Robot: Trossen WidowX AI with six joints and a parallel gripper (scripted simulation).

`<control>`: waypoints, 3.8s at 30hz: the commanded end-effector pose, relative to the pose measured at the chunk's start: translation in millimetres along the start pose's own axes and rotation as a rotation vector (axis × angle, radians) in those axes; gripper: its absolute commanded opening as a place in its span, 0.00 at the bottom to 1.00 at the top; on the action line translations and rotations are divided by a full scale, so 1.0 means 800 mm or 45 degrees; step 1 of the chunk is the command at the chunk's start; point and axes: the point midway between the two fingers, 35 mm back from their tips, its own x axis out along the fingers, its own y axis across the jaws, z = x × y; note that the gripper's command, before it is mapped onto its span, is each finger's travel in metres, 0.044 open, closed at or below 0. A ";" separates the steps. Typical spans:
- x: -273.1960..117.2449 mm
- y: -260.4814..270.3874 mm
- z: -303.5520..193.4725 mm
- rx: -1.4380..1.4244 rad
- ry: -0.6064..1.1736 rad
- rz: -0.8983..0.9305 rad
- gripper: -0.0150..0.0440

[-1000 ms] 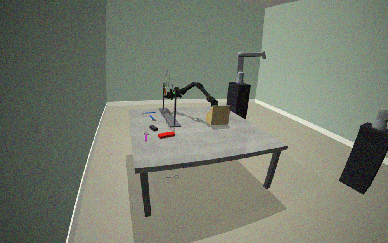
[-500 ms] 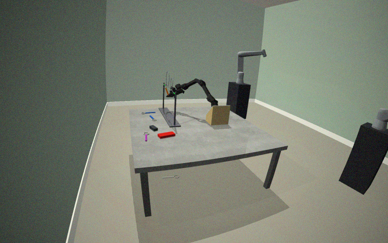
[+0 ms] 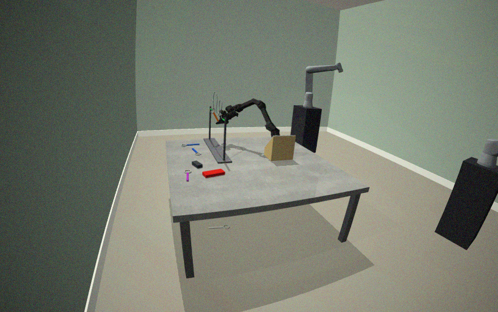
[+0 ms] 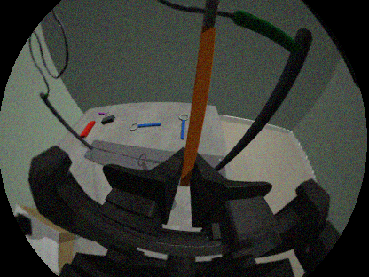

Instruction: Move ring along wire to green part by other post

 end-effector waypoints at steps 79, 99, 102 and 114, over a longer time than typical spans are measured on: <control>-0.085 0.195 0.151 1.690 0.008 0.936 0.00; -0.107 0.191 0.191 1.953 0.018 1.076 0.00; -0.110 0.189 0.196 1.988 0.020 1.095 0.00; -0.122 0.181 0.217 2.094 0.028 1.151 0.00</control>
